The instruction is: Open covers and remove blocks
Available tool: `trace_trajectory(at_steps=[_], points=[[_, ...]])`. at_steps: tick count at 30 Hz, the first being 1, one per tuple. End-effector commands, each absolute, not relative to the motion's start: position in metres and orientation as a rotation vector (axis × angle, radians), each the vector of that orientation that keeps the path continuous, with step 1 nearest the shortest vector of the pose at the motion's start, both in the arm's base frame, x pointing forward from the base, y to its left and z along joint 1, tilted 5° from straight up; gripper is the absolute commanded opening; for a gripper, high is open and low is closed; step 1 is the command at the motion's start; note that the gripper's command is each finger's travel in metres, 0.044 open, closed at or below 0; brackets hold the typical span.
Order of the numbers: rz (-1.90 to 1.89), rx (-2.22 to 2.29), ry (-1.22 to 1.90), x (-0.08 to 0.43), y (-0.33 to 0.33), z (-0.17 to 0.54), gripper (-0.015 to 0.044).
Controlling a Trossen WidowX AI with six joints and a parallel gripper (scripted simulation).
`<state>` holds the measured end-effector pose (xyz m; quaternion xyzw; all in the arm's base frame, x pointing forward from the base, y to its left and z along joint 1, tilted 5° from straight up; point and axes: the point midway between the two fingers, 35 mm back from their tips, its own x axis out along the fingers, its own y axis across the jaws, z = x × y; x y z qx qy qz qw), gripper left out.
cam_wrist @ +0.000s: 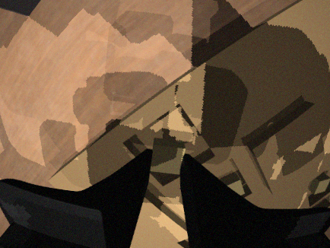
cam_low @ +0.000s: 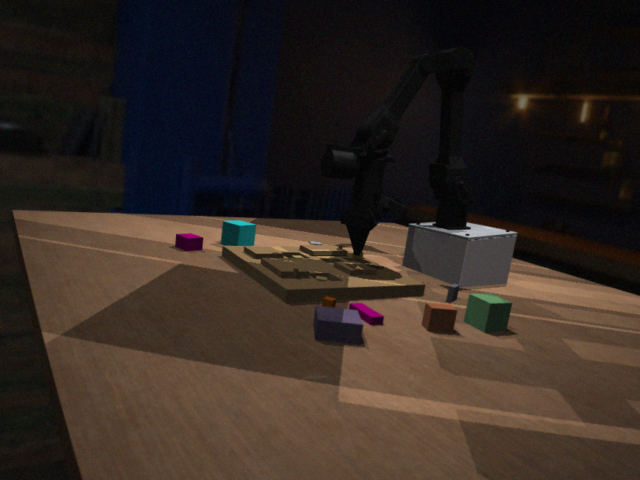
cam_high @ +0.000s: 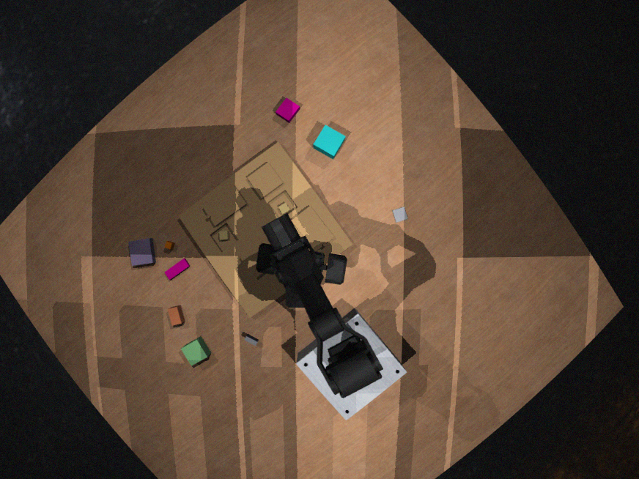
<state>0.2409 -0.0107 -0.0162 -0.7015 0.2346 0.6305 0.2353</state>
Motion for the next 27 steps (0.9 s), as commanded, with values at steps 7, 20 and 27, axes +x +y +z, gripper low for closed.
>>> trace_trajectory(at_steps=[7, 20, 27], points=[[1.723, -1.929, 0.639, 0.242, -0.011, -0.002, 0.008], [1.723, -1.928, 0.638, 0.24, -0.01, 0.015, 0.008], [1.723, -1.929, 0.637, 0.239, -0.01, 0.033, 0.008]])
